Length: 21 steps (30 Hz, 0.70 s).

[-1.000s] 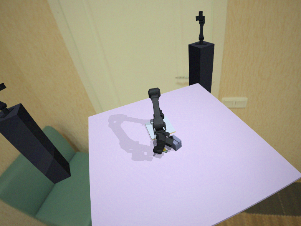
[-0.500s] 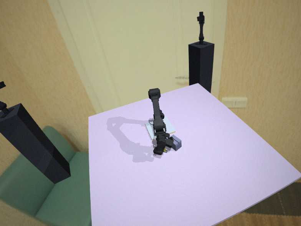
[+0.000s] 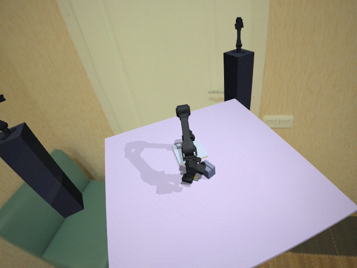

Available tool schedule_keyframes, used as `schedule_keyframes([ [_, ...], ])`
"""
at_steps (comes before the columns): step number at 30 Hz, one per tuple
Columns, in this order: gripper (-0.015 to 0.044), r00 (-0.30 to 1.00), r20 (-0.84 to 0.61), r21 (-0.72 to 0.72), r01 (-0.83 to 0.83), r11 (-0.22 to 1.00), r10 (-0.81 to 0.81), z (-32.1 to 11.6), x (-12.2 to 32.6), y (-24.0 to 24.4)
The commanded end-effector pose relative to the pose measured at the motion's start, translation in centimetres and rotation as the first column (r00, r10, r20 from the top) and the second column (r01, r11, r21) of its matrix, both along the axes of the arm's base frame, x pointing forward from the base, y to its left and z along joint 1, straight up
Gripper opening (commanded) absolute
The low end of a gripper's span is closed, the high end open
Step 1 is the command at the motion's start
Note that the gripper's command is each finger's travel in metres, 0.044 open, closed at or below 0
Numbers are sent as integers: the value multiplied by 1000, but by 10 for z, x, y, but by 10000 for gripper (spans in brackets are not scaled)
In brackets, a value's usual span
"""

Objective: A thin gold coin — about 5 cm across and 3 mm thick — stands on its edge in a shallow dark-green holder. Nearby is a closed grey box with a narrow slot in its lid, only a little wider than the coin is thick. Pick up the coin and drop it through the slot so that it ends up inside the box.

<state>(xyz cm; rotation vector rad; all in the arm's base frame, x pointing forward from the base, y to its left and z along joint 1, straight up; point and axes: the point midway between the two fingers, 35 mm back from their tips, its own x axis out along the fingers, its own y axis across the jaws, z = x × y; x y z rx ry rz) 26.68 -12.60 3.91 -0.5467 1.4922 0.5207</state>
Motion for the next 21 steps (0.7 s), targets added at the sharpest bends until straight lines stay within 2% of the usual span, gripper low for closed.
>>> schedule_keyframes([
  [1, 0, 1000, 7, -7, -3, 1000, 3, 12, 3, -2],
  [21, 0, 1000, 8, -7, -3, 1000, 3, 62, 4, -2],
])
